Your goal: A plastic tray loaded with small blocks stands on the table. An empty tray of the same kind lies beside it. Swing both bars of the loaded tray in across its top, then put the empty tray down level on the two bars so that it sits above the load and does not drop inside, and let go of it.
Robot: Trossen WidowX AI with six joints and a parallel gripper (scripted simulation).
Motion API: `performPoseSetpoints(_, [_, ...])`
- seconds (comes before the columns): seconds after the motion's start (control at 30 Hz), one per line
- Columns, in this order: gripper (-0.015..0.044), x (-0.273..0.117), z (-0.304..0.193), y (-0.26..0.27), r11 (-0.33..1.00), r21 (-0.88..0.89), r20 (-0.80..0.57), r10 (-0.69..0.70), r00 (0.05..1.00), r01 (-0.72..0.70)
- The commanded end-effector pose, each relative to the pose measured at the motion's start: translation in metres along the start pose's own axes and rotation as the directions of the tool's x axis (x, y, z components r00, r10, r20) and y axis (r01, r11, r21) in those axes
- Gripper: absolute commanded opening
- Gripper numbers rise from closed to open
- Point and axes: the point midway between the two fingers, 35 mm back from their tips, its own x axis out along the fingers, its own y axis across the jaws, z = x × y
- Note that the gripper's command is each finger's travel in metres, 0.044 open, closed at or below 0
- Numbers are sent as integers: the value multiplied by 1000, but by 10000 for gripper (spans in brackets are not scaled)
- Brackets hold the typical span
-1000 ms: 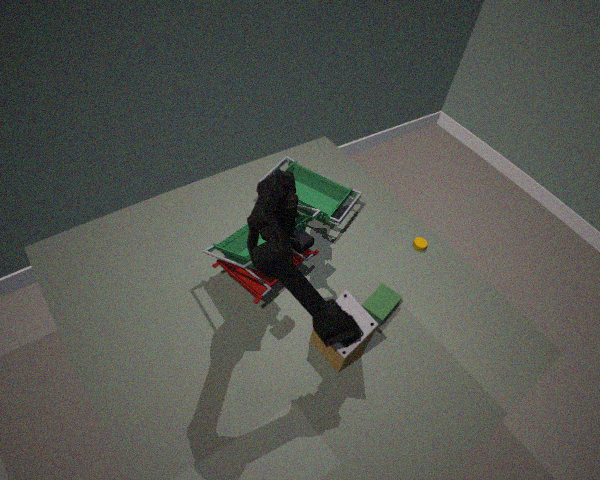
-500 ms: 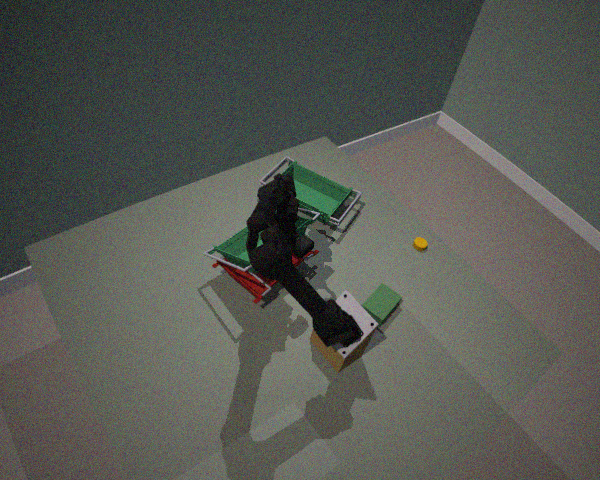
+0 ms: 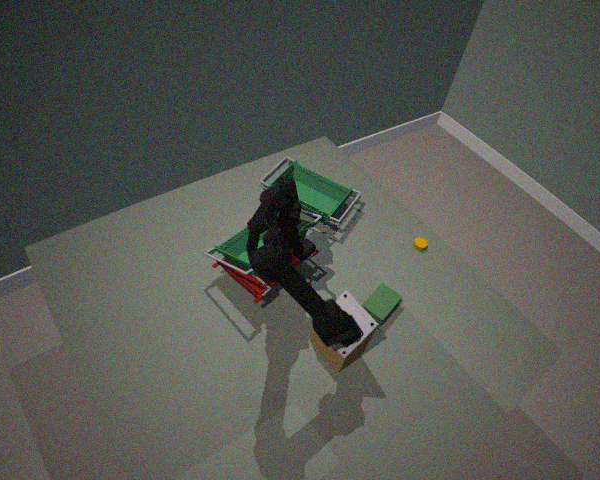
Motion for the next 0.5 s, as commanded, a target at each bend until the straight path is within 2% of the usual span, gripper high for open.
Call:
performPoseSetpoints(0.0, [0,5,1,5,1000,3,-1,14,1000,-14])
performPoseSetpoints(0.47, [0,15,1,11,1000,3,0,14,1000,-14])
